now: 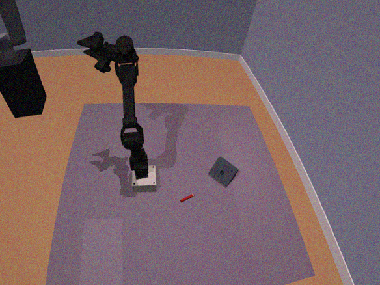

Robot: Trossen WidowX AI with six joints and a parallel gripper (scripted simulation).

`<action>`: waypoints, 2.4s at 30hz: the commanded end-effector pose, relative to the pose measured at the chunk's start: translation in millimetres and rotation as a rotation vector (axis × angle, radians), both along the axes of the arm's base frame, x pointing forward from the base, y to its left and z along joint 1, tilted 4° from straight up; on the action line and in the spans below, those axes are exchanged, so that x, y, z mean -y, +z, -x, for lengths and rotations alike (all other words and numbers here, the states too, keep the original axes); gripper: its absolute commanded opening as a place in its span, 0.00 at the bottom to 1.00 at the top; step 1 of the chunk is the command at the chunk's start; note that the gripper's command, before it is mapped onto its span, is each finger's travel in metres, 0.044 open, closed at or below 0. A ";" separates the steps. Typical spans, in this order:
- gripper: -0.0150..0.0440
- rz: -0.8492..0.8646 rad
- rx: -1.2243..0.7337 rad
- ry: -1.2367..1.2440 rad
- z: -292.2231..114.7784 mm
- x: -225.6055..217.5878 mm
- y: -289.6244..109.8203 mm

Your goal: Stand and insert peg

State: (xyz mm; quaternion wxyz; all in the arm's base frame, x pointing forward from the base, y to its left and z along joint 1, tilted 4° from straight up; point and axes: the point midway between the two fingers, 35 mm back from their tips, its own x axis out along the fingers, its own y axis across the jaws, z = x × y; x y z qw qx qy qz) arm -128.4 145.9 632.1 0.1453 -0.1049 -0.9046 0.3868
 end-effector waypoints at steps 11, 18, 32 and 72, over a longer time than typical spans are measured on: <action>1.00 0.198 -0.116 -0.210 -40.7 -64.4 -16.1; 1.00 0.338 -0.216 -0.370 -82.7 -108.2 -34.4; 1.00 0.592 -0.455 -0.694 -188.7 -166.8 -85.2; 1.00 1.098 -1.387 -1.529 -482.3 -77.4 -298.7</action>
